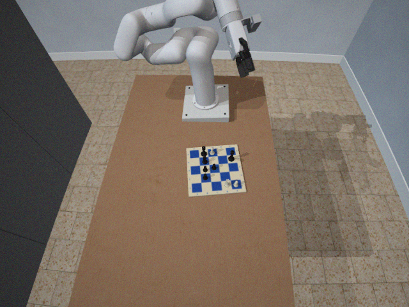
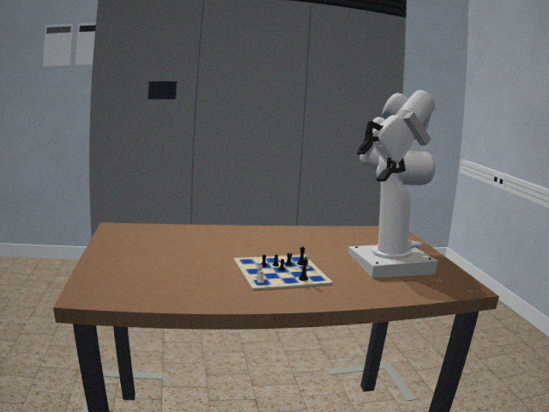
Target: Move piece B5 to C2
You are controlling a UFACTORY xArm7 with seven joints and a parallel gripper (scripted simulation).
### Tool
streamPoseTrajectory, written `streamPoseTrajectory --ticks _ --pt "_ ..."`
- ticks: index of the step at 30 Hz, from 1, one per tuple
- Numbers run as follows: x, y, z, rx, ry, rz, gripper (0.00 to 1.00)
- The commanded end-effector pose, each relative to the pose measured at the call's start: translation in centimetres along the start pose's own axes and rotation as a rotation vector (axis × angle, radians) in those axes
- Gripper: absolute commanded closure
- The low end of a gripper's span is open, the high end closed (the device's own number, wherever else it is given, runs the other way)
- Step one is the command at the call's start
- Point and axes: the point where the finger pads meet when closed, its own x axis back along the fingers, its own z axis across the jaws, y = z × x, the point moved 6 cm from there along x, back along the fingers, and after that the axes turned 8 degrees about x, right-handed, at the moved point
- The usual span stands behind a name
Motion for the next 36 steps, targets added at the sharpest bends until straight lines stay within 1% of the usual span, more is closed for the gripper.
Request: streamPoseTrajectory --ticks 1,18,22,26,29,30,32,34,35,36 --pt "0.1 0.0 0.1 -0.001 0.002 0.002 0.00" --pt "0.1 0.0 0.1 -0.001 0.002 0.002 0.00" --pt "0.4 0.1 0.3 -0.024 0.009 -0.008 0.00" --pt "1.5 0.6 1.2 -0.120 0.040 -0.047 0.00" --pt "3.1 1.1 2.4 -0.253 0.089 -0.100 0.00" --pt "3.1 1.1 2.4 -0.253 0.089 -0.100 0.00" --pt "4.6 1.3 3.3 -0.369 0.137 -0.145 0.00" --pt "4.6 1.3 3.3 -0.369 0.137 -0.145 0.00" --pt "5.5 1.2 3.7 -0.434 0.167 -0.170 0.00" --pt "5.5 1.2 3.7 -0.434 0.167 -0.170 0.00"
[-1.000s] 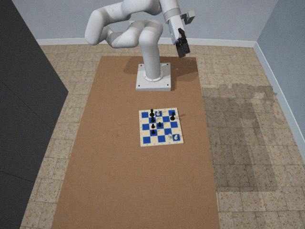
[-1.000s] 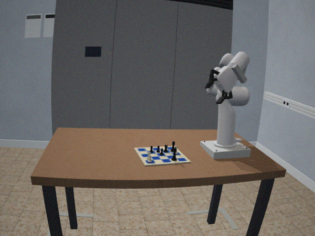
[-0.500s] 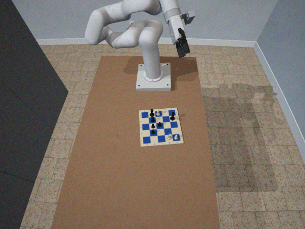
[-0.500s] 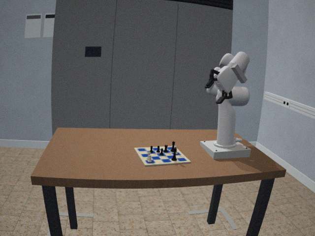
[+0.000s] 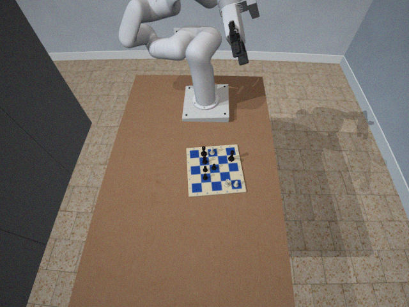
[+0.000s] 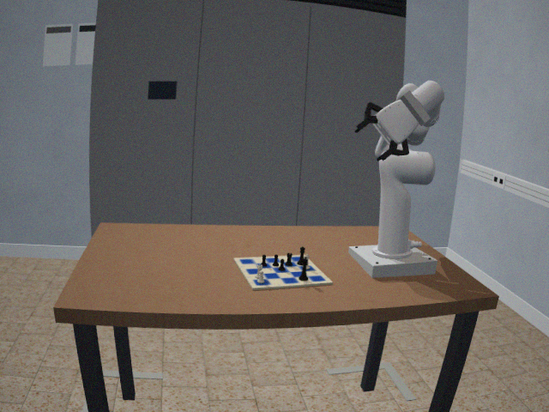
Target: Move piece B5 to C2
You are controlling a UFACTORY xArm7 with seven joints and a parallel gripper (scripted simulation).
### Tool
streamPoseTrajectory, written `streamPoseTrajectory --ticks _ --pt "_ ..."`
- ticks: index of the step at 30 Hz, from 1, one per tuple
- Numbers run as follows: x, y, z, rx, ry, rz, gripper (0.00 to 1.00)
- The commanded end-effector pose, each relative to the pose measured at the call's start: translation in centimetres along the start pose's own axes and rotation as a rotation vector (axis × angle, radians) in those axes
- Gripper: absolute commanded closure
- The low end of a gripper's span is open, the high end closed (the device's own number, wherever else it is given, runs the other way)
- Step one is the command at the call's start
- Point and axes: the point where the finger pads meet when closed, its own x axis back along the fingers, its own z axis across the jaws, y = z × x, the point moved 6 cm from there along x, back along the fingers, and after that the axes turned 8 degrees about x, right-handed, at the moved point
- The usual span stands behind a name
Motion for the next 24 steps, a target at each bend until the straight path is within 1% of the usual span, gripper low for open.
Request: streamPoseTrajectory --ticks 1,2,3,4,5,7,8,9,10,12,13,15,16,17,18,20,21,22,23,24 --pt "2.1 -0.1 1.5 -0.171 0.073 -0.076 0.00" --pt "2.1 -0.1 1.5 -0.171 0.073 -0.076 0.00" --pt "3.0 -0.4 1.9 -0.243 0.110 -0.101 0.00" --pt "3.0 -0.4 1.9 -0.243 0.110 -0.101 0.00" --pt "3.9 -0.9 2.2 -0.317 0.150 -0.126 0.00" --pt "3.9 -0.9 2.2 -0.317 0.150 -0.126 0.00" --pt "4.8 -1.5 2.5 -0.392 0.194 -0.151 0.00" --pt "4.8 -1.5 2.5 -0.392 0.194 -0.151 0.00" --pt "5.7 -2.3 2.6 -0.468 0.240 -0.174 0.00" --pt "5.7 -2.3 2.6 -0.468 0.240 -0.174 0.00" --pt "6.4 -3.3 2.6 -0.543 0.289 -0.197 0.00" --pt "6.4 -3.3 2.6 -0.543 0.289 -0.197 0.00" --pt "6.9 -4.5 2.4 -0.617 0.339 -0.218 0.00" --pt "6.9 -4.5 2.4 -0.617 0.339 -0.218 0.00" --pt "7.2 -5.8 2.2 -0.689 0.391 -0.238 0.00" --pt "7.2 -5.8 2.2 -0.689 0.391 -0.238 0.00" --pt "7.3 -7.3 1.8 -0.759 0.444 -0.257 0.00" --pt "7.3 -7.3 1.8 -0.759 0.444 -0.257 0.00" --pt "7.0 -9.0 1.4 -0.825 0.496 -0.275 0.00" --pt "7.0 -9.0 1.4 -0.825 0.496 -0.275 0.00"
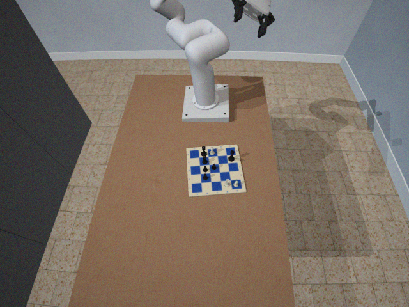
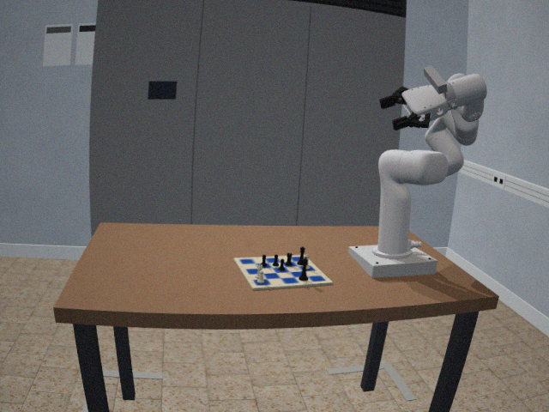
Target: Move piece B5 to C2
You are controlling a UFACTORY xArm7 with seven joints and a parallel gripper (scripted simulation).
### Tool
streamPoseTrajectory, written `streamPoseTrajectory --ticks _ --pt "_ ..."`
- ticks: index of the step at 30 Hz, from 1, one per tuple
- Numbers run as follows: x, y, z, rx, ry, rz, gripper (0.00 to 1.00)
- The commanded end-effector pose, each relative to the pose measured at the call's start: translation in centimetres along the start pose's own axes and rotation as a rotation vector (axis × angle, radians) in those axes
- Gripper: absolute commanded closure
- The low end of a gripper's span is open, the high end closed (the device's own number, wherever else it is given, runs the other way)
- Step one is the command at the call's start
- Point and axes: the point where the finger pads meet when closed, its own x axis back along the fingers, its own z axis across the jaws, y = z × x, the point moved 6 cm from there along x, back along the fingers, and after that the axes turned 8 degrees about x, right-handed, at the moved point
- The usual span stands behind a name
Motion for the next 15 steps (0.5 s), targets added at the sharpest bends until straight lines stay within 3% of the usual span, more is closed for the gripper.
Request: streamPoseTrajectory --ticks 1,4,8,10,12,13,15 --pt "1.1 -1.6 -1.7 -0.127 0.093 -0.045 0.00" --pt "1.1 -3.5 -5.2 -0.256 0.189 -0.071 0.00" --pt "1.1 -3.5 -5.2 -0.256 0.189 -0.071 0.00" --pt "0.0 -5.3 -9.4 -0.373 0.278 -0.098 0.00" --pt "0.0 -5.3 -9.4 -0.373 0.278 -0.098 0.00" --pt "-1.1 -6.1 -11.7 -0.427 0.320 -0.113 0.00" --pt "-1.1 -6.1 -11.7 -0.427 0.320 -0.113 0.00"
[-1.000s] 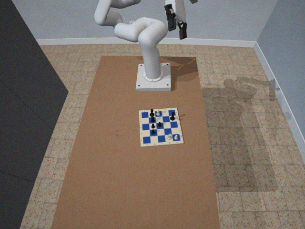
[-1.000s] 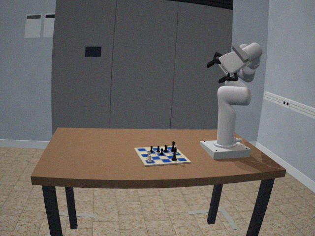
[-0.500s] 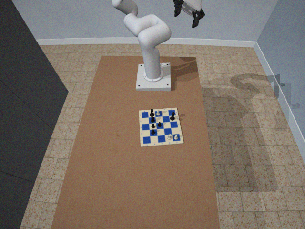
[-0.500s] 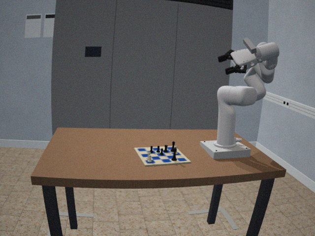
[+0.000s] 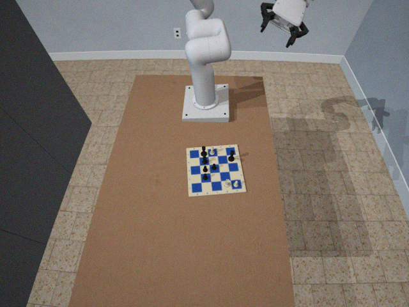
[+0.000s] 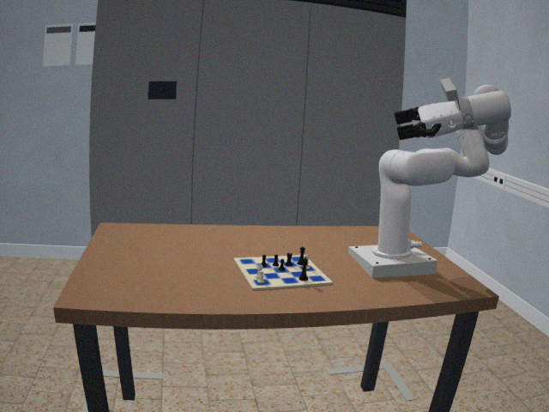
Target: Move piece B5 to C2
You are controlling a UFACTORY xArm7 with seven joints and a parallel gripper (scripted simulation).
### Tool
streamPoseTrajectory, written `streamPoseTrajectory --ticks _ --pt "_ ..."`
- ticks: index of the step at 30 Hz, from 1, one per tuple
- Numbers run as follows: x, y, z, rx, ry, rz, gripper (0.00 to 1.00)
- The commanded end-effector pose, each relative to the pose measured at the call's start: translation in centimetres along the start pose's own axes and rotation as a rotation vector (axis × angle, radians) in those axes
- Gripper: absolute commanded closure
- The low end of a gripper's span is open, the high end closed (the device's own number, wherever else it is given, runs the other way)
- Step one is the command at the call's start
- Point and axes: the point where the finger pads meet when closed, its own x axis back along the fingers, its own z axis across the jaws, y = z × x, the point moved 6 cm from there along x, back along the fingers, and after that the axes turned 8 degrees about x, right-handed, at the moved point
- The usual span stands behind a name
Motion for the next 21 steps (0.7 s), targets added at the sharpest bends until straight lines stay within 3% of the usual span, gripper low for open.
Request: streamPoseTrajectory --ticks 1,2,3,4,5,7,8,10,11,12,13,15,16,17,18,20,21 --pt "-0.8 -0.3 -5.6 -0.136 0.118 -0.053 0.00" --pt "-0.8 -0.3 -5.6 -0.136 0.118 -0.053 0.00" --pt "-1.7 0.0 -8.2 -0.184 0.156 -0.072 0.00" --pt "-1.7 0.0 -8.2 -0.184 0.156 -0.072 0.00" --pt "-2.8 0.4 -10.5 -0.230 0.193 -0.093 0.00" --pt "-2.9 0.4 -10.8 -0.230 0.193 -0.093 0.00" --pt "-4.3 1.0 -13.3 -0.274 0.229 -0.117 0.00" --pt "-4.3 1.0 -13.3 -0.274 0.229 -0.117 0.00" --pt "-5.8 1.8 -15.7 -0.317 0.264 -0.143 0.00" --pt "-5.8 1.8 -15.7 -0.317 0.264 -0.143 0.00" --pt "-7.4 2.6 -17.8 -0.358 0.299 -0.171 0.00" --pt "-7.4 2.6 -17.9 -0.358 0.299 -0.171 0.00" --pt "-9.0 3.6 -19.9 -0.398 0.332 -0.201 0.00" --pt "-9.0 3.6 -19.9 -0.398 0.332 -0.201 0.00" --pt "-10.6 4.6 -21.7 -0.437 0.366 -0.232 0.00" --pt "-10.6 4.6 -21.7 -0.437 0.366 -0.232 0.00" --pt "-12.1 5.6 -23.4 -0.474 0.399 -0.265 0.00"
